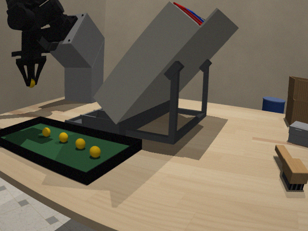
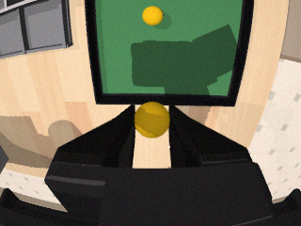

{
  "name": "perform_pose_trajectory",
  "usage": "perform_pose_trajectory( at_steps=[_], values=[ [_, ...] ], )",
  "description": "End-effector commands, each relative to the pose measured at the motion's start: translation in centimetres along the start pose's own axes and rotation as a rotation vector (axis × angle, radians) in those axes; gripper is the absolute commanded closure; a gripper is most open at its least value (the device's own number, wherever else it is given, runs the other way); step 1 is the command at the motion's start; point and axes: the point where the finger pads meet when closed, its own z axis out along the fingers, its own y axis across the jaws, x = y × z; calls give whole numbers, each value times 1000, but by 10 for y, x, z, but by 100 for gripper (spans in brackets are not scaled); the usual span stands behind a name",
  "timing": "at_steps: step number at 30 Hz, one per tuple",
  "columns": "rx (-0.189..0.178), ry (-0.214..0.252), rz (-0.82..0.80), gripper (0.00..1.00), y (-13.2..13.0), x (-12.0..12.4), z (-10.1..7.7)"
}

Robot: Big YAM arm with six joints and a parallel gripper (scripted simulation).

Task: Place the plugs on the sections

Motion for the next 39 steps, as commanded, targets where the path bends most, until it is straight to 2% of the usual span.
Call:
perform_pose_trajectory(
  at_steps=[1, 15, 39],
  values=[
    [-19, 8, 25, 100, 3, -2, -12],
    [-1, 13, 2, 100, -2, -3, -11],
    [-5, 20, 9, 100, -2, -4, -11]
  ],
)
